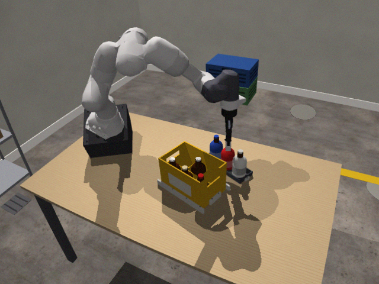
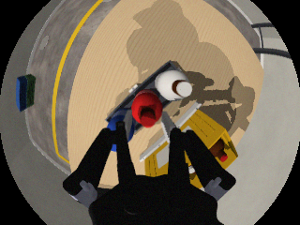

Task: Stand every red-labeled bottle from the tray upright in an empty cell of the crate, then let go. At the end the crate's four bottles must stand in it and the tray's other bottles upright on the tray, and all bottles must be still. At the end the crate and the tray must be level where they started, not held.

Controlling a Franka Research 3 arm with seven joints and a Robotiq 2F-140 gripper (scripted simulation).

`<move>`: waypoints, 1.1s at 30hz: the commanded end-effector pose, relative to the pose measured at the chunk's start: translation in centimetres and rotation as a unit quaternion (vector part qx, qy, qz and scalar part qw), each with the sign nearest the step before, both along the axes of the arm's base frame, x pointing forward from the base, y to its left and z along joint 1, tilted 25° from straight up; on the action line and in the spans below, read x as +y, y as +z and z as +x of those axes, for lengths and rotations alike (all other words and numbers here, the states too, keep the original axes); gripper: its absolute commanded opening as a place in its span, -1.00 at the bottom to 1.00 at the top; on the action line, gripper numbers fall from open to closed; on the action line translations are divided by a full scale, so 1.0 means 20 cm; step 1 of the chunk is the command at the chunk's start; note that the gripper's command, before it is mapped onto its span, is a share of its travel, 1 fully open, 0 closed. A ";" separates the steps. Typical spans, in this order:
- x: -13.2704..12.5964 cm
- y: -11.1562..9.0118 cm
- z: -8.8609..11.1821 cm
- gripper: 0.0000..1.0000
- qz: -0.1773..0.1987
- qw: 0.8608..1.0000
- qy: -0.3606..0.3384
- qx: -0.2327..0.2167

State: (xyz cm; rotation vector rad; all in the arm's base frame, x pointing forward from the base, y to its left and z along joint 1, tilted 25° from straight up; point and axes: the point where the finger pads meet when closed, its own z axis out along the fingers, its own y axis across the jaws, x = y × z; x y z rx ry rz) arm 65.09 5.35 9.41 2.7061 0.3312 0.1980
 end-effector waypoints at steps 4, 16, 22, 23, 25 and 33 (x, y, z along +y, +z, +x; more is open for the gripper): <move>0.00 0.00 0.00 -0.24 -0.001 1.000 0.000 -0.002; 0.00 0.00 0.00 -0.24 -0.001 1.000 0.000 -0.002; 0.00 0.00 0.00 -1.00 -0.001 1.000 0.000 -0.002; 0.00 0.00 0.00 -1.00 -0.001 1.000 0.000 -0.002; 0.00 0.00 0.00 -1.00 -0.001 1.000 0.000 -0.002; 0.00 0.00 0.00 -1.00 -0.001 1.000 0.000 -0.002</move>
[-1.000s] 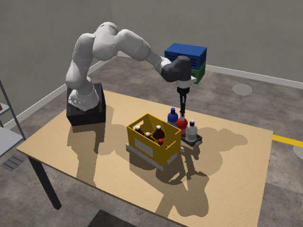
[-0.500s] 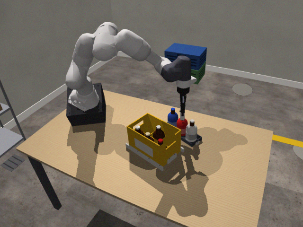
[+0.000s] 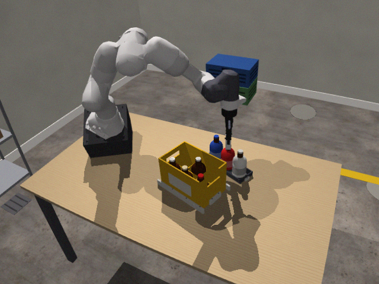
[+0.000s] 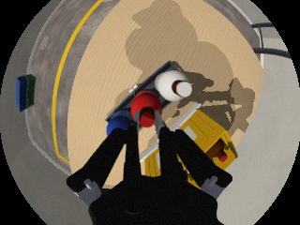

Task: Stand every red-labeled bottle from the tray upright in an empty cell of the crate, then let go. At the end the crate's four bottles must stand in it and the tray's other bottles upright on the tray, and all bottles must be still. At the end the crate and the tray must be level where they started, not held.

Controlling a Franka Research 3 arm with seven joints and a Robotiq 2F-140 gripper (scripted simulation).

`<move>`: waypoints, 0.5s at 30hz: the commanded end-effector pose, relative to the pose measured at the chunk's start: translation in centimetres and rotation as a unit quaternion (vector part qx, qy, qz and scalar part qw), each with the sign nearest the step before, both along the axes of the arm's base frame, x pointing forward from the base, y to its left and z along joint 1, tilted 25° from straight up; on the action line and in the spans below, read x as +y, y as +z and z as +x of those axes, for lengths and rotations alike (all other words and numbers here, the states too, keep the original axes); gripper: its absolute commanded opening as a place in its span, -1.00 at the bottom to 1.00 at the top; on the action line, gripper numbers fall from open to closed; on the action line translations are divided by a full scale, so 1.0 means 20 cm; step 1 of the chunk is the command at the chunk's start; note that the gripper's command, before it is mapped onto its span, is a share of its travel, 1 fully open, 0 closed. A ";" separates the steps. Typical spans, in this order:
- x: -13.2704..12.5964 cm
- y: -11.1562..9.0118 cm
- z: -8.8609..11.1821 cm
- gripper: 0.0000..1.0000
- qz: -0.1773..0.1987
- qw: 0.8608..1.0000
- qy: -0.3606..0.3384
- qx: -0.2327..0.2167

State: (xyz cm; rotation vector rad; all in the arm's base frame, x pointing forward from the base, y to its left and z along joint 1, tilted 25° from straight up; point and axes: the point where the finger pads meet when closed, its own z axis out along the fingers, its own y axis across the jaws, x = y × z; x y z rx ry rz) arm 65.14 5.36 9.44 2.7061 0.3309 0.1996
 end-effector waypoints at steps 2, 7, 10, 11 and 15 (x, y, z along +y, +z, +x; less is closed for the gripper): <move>0.00 0.00 0.00 -1.00 -0.001 1.000 0.000 -0.001; 0.00 0.00 0.00 -1.00 -0.001 1.000 0.000 -0.001; 0.00 0.00 0.00 -1.00 -0.001 1.000 0.000 -0.001; 0.00 0.00 0.00 -1.00 -0.001 1.000 0.000 -0.001; 0.00 0.00 0.00 -1.00 -0.001 1.000 0.000 -0.001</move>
